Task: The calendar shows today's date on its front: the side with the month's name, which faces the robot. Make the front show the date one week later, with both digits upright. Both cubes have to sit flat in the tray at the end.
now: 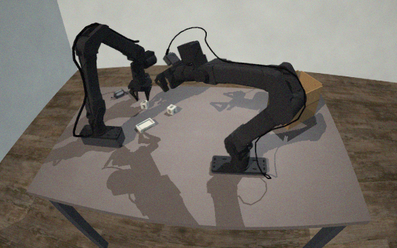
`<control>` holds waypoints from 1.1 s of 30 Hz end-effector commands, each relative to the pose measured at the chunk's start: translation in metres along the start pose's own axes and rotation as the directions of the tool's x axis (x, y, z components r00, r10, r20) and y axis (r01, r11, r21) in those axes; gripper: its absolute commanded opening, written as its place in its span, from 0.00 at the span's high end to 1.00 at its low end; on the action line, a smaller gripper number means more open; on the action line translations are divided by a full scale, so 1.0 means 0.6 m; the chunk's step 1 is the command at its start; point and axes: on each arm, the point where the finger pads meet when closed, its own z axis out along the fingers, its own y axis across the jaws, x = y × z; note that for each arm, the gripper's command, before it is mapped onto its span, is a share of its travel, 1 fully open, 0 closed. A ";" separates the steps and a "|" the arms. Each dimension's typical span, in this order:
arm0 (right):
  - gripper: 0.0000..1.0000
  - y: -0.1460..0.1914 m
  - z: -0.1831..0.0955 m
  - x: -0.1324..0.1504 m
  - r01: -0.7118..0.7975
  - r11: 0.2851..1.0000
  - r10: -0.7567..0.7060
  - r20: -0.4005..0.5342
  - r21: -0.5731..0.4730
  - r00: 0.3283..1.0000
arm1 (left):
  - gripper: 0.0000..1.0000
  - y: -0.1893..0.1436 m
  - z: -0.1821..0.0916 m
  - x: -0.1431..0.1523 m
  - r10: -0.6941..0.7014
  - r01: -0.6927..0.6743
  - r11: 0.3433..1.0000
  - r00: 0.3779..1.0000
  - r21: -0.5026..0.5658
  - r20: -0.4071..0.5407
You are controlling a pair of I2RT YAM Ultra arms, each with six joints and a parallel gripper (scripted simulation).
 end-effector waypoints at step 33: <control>0.00 -0.002 -0.004 -0.019 -0.002 1.000 0.002 0.022 0.003 1.000 | 0.52 -0.020 0.039 -0.019 0.027 -0.029 0.999 0.999 0.030 0.042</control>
